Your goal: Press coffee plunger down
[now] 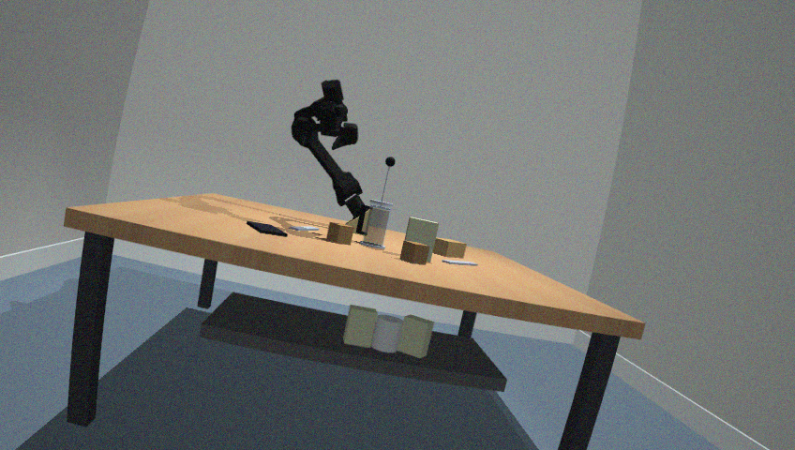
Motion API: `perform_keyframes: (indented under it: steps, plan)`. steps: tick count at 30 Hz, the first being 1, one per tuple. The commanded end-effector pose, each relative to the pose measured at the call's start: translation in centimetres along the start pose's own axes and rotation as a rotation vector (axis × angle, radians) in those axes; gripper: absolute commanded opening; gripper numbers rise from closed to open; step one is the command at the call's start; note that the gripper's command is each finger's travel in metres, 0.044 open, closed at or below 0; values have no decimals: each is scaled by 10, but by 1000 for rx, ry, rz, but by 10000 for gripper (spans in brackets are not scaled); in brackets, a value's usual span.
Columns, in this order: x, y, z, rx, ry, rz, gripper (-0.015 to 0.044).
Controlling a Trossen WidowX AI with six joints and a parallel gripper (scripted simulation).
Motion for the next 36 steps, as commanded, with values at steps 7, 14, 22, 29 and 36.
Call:
perform_keyframes:
  steps: [7,14,22,29,36]
  plan:
    - [-95,119,-45,-186,-98,230,440]
    - [-133,146,-75,-260,-154,305,440]
    - [-97,137,-114,-260,-155,305,440]
    - [-93,137,-115,-260,-154,306,440]
    - [-84,142,-114,-260,-152,307,440]
Point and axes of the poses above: the point midway between the two fingers, 35 mm back from their tips, its own x axis out along the fingers, its own y axis across the jaws, z = x × y, the point moved 9 cm from there along -x, back along the fingers, and after that the axes turned 9 degrees about x, right-handed, at the moved point
